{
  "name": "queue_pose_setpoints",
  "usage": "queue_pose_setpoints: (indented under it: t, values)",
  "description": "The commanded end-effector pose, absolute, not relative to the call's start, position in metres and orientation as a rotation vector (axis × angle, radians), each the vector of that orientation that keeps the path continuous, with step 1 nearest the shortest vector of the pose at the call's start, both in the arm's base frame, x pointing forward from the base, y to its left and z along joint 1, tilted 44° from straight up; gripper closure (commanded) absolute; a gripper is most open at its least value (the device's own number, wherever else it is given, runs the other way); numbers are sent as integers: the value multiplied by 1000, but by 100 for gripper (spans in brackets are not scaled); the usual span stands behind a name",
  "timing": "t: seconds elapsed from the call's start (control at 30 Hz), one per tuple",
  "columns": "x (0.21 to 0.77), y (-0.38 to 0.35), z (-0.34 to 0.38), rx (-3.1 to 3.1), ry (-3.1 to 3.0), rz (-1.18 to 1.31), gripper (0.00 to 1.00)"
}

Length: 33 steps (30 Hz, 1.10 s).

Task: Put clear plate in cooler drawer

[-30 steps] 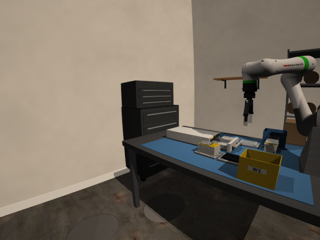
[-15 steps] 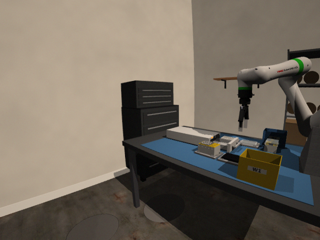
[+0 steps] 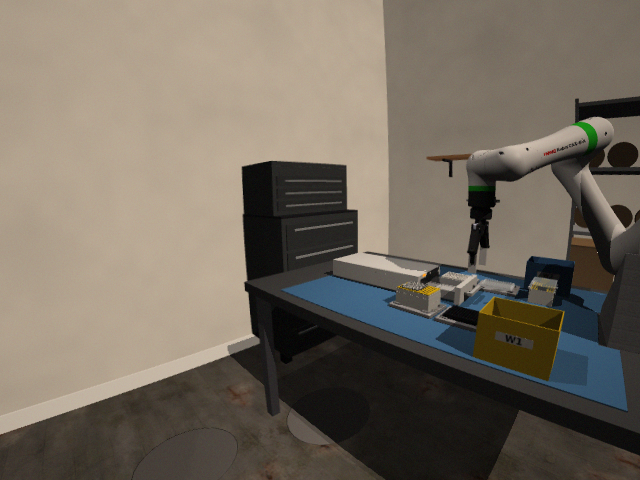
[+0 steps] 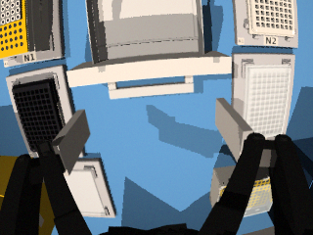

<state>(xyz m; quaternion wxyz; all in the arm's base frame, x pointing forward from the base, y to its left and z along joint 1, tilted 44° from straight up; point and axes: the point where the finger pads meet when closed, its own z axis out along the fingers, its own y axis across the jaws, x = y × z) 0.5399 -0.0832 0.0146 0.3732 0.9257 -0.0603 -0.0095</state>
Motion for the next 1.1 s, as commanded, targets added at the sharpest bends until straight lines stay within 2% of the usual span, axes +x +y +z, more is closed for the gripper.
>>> queue_pose_setpoints:
  t: [0.0, 1.07]
  values:
    - [541, -84, 14, 2372, -154, -24, 13]
    - [539, -105, -8, 2372, -154, -24, 13]
